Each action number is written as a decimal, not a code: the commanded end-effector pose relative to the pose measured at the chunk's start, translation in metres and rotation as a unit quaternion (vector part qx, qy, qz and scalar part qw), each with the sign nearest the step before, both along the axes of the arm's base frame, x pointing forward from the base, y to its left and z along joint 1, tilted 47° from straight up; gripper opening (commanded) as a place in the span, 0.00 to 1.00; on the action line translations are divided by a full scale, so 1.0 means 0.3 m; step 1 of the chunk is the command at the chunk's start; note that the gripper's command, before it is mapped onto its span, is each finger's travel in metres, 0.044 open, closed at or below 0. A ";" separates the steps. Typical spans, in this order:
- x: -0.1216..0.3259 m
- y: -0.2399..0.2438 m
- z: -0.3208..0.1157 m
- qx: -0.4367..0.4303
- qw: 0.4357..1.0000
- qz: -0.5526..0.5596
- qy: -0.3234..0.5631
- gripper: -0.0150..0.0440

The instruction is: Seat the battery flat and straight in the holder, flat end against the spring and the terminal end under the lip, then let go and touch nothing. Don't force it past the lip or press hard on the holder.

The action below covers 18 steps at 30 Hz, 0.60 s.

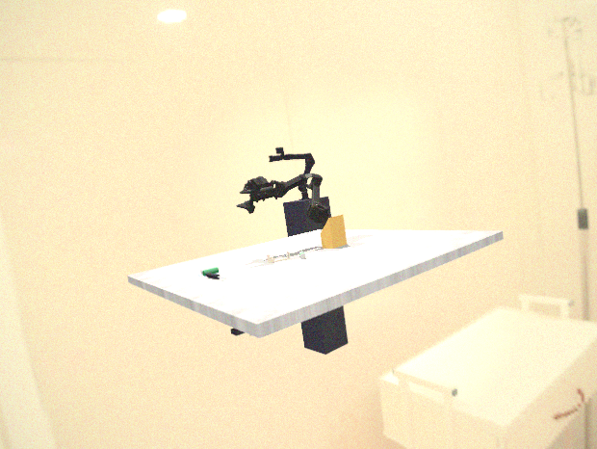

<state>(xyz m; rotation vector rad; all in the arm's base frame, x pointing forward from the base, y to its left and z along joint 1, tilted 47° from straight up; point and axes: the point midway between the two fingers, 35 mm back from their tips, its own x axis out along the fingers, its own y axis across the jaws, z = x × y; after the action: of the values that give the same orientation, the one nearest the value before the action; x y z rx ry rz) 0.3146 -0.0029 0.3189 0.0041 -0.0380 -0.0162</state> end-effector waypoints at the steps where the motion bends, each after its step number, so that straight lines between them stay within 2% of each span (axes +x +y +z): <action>1: 0.005 0.001 -0.009 0.008 1.000 0.000 0.006 0.89; 6: 0.098 0.036 -0.251 0.203 0.968 -0.040 0.143 0.67; 12: 0.117 0.089 -0.584 0.400 0.854 -0.183 0.278 0.66; 18: 0.059 0.115 -0.805 0.482 0.749 -0.331 0.313 0.66</action>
<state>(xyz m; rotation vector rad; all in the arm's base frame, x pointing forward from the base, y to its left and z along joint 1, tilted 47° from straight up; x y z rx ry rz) 0.3494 0.0247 0.1418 0.8354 0.5632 -0.4126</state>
